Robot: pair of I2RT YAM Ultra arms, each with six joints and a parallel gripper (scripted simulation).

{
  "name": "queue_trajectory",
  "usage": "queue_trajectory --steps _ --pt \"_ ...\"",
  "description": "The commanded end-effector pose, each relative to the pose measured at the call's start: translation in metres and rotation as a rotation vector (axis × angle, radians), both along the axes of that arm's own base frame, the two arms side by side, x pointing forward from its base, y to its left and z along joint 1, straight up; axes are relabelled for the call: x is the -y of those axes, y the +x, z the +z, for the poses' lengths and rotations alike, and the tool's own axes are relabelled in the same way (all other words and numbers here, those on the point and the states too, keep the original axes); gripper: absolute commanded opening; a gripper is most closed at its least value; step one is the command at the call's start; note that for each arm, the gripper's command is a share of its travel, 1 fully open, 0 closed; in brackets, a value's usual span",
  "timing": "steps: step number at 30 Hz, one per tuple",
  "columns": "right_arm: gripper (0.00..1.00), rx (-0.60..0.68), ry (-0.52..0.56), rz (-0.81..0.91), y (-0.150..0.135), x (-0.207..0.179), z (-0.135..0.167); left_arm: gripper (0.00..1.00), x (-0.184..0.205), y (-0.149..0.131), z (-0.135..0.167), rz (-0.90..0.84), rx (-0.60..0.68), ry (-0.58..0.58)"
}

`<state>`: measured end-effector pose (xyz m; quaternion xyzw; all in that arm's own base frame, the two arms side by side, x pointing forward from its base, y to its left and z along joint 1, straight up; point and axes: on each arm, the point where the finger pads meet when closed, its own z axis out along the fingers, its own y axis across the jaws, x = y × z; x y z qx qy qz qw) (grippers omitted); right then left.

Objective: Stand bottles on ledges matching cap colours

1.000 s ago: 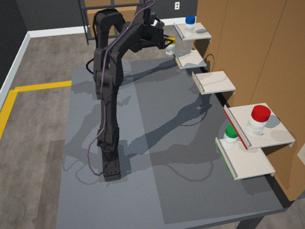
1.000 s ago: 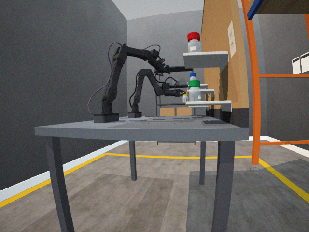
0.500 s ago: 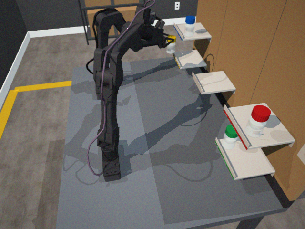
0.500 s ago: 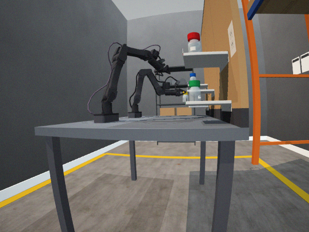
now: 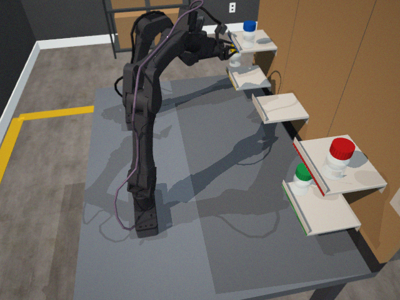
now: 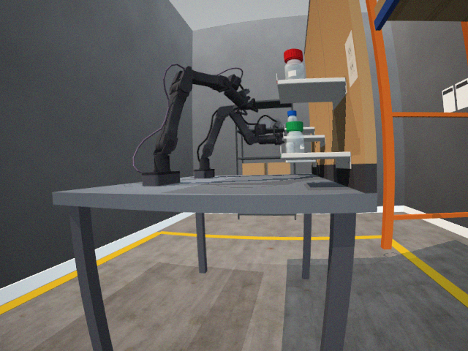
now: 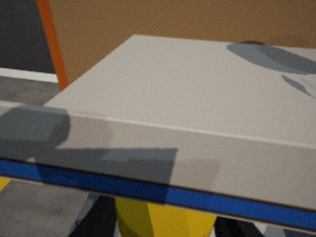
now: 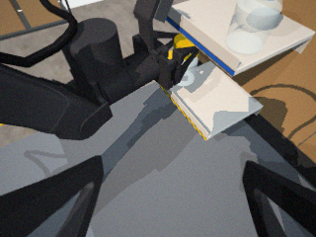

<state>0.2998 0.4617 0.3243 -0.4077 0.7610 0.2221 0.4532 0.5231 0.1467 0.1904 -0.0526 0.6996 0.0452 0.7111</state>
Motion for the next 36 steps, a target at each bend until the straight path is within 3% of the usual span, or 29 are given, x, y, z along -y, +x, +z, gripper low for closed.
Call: queue_trajectory --steps 1,36 --pt "0.87 0.035 0.057 -0.019 0.006 0.001 0.025 0.49 0.001 0.011 0.02 0.002 0.051 0.017" --pt "0.87 0.035 0.057 -0.019 0.006 0.001 0.025 0.49 0.004 0.016 0.014 -0.004 0.044 0.014"
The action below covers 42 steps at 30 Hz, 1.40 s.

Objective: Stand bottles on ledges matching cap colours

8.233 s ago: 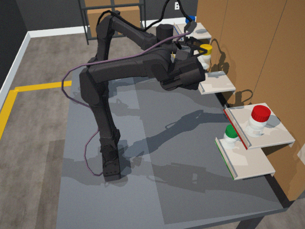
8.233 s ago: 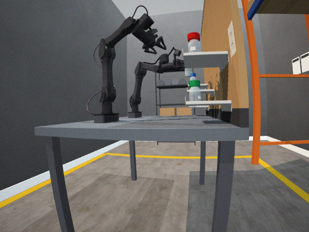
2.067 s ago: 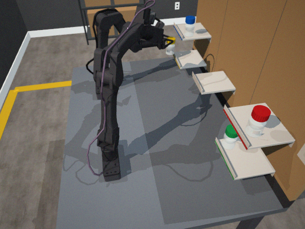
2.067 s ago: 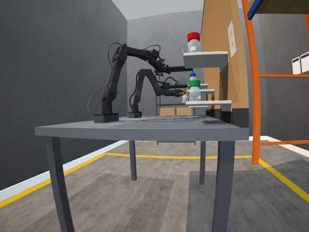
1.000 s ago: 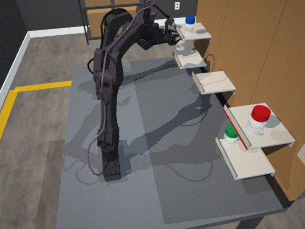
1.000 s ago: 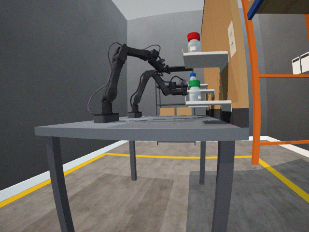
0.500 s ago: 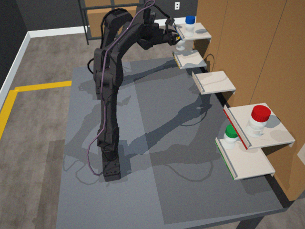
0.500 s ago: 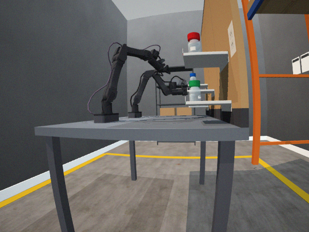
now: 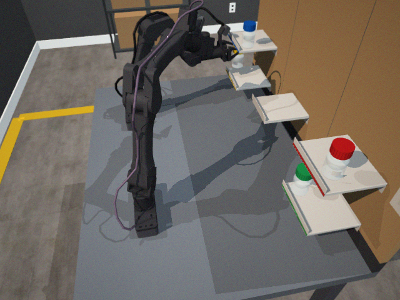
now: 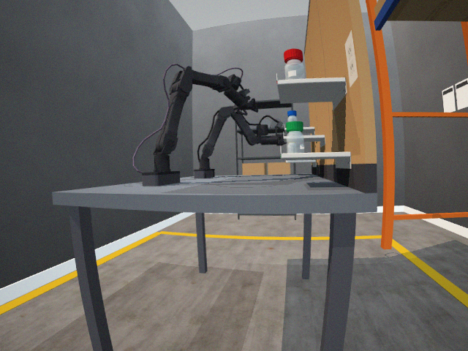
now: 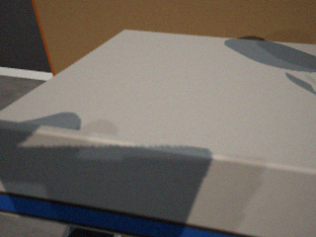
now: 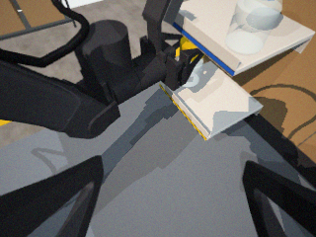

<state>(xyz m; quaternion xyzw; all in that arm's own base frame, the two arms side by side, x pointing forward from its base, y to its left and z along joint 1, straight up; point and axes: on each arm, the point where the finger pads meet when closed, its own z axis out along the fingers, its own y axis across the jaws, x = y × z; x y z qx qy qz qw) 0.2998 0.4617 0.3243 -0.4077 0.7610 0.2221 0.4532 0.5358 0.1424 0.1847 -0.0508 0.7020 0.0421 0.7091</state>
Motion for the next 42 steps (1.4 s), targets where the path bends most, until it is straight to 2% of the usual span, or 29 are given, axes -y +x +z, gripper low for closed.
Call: queue_trajectory --steps 1,9,14,18,23,36,38,42 --pt "0.87 0.035 0.057 -0.019 0.006 0.001 0.025 0.49 -0.001 0.003 0.02 0.003 0.05 0.017" --pt "0.87 0.035 0.057 -0.019 0.006 0.001 0.025 0.49 -0.001 0.002 0.019 0.002 0.096 0.031" --pt "0.87 0.035 0.057 -0.019 0.006 0.001 0.025 0.49 -0.003 0.001 -0.011 0.012 0.032 0.011" --pt "0.87 0.035 0.057 -0.019 0.006 0.001 0.025 0.49 -0.003 0.002 -0.003 0.004 0.071 0.024" --pt "0.87 0.035 0.057 -0.019 0.006 0.001 0.025 0.49 -0.005 0.0 -0.031 0.004 0.035 0.012" --pt "0.87 0.035 0.057 -0.019 0.006 0.001 0.025 0.49 -0.005 0.001 -0.029 0.005 0.04 0.013" --pt "0.87 0.035 0.057 -0.019 0.006 0.001 0.025 0.7 -0.005 0.001 -0.029 0.005 0.04 0.013" --pt "0.87 0.035 0.057 -0.019 0.006 0.001 0.025 0.7 -0.005 -0.007 -0.015 0.017 0.069 0.02"
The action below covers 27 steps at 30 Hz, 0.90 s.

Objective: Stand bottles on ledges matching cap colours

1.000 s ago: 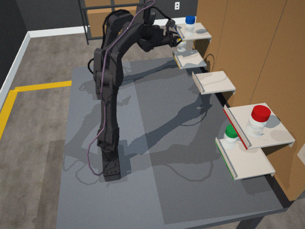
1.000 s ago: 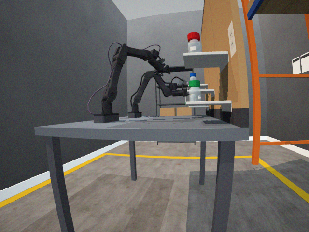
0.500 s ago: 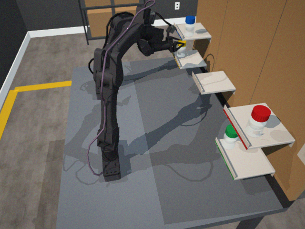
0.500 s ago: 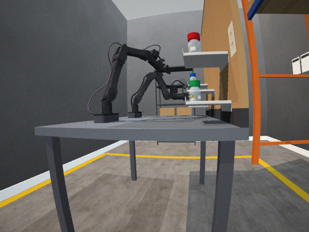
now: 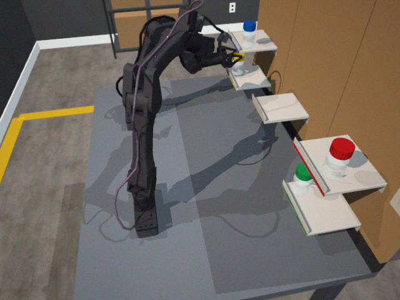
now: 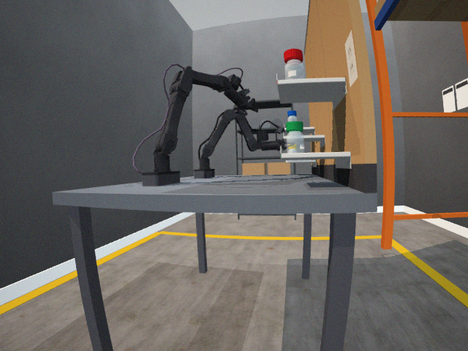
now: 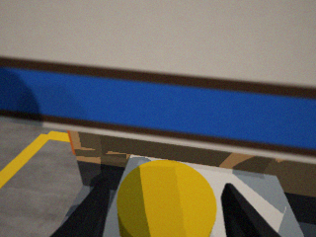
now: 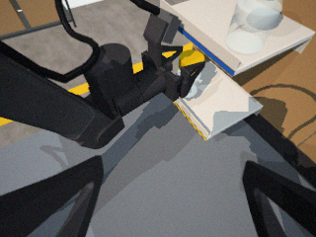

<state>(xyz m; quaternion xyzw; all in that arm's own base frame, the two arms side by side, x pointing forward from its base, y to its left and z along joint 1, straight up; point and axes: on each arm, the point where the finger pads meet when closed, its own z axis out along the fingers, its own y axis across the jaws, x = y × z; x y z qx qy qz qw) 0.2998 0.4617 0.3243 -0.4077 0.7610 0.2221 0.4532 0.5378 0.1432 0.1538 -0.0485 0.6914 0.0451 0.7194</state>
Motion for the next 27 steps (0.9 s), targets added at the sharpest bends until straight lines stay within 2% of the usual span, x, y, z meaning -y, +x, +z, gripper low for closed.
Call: queue_trajectory --steps 1,14,23,27 --pt "0.87 0.035 0.057 -0.019 0.006 0.001 0.025 0.7 -0.004 -0.01 0.016 0.019 0.042 0.01" --pt "0.87 0.035 0.057 -0.019 0.006 0.001 0.025 0.7 -0.002 -0.032 0.016 0.004 0.042 0.002" --pt "0.87 0.035 0.057 -0.019 0.006 0.001 0.025 0.7 0.01 -0.105 0.012 0.004 0.04 0.002" --pt "0.87 0.035 0.057 -0.019 0.006 0.001 0.025 0.7 0.012 -0.104 0.01 0.004 0.036 0.011"
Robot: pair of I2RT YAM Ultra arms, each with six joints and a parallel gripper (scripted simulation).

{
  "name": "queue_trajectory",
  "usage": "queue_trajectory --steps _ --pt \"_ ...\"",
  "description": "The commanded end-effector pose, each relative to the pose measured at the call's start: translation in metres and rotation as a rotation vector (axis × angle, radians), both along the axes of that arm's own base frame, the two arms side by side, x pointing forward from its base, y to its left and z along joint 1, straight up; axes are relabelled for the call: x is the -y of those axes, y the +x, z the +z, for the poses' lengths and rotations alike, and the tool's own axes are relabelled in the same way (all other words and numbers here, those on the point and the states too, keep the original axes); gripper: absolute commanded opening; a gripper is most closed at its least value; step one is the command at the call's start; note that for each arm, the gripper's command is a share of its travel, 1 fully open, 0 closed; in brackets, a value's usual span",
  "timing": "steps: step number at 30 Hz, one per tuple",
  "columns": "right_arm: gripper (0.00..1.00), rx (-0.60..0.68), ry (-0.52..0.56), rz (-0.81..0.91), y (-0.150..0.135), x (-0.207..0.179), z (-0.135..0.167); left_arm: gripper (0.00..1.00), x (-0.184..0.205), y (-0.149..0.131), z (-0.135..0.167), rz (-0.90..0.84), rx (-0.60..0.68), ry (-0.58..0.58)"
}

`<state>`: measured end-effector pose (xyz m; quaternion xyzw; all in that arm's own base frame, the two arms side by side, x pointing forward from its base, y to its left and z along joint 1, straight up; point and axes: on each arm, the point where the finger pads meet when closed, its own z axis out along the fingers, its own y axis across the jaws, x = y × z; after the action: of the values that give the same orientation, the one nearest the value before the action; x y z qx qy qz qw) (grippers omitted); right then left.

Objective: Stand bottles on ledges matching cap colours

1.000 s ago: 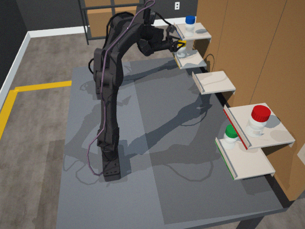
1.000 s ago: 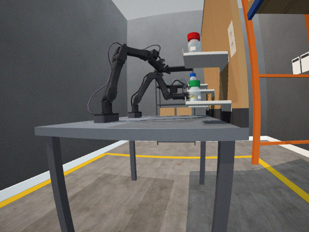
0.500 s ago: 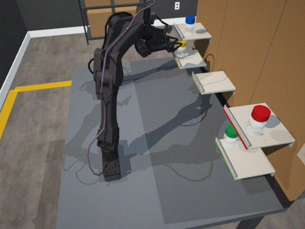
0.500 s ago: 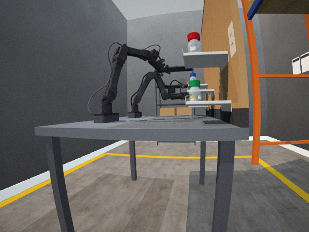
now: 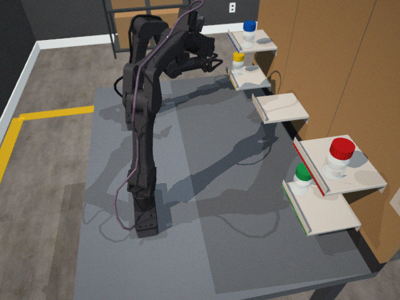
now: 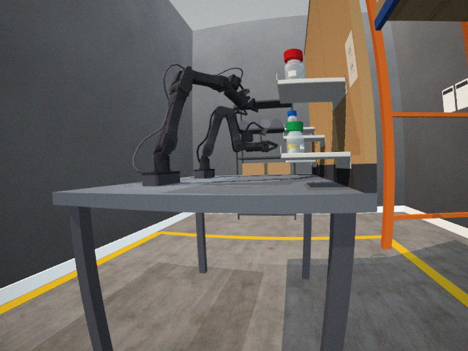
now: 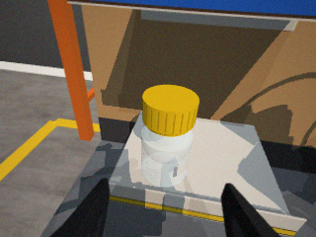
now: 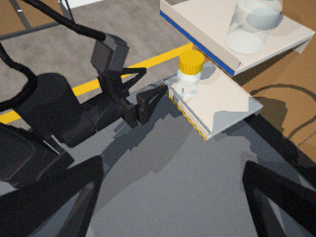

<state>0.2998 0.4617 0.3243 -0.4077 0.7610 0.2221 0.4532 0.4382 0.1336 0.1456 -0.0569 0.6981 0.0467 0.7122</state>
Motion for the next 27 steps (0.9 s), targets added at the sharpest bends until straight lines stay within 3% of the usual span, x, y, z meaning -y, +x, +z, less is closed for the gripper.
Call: queue_trajectory --steps 1,4,7,15,27 --pt "0.87 0.035 0.057 -0.019 0.006 0.001 0.025 0.7 0.003 -0.003 0.014 -0.01 0.042 0.019" --pt "0.87 0.035 0.057 -0.019 0.006 0.001 0.025 0.7 0.005 -0.001 0.014 -0.014 0.039 0.023" --pt "0.87 0.035 0.057 -0.019 0.006 0.001 0.025 1.0 0.007 -0.004 0.003 -0.026 -0.012 0.012" --pt "0.87 0.035 0.057 -0.019 0.006 0.001 0.025 1.0 0.011 -0.024 0.001 -0.035 -0.106 -0.001" --pt "0.87 0.035 0.057 -0.019 0.006 0.001 0.025 1.0 0.019 -0.064 0.047 -0.04 -0.126 0.028"
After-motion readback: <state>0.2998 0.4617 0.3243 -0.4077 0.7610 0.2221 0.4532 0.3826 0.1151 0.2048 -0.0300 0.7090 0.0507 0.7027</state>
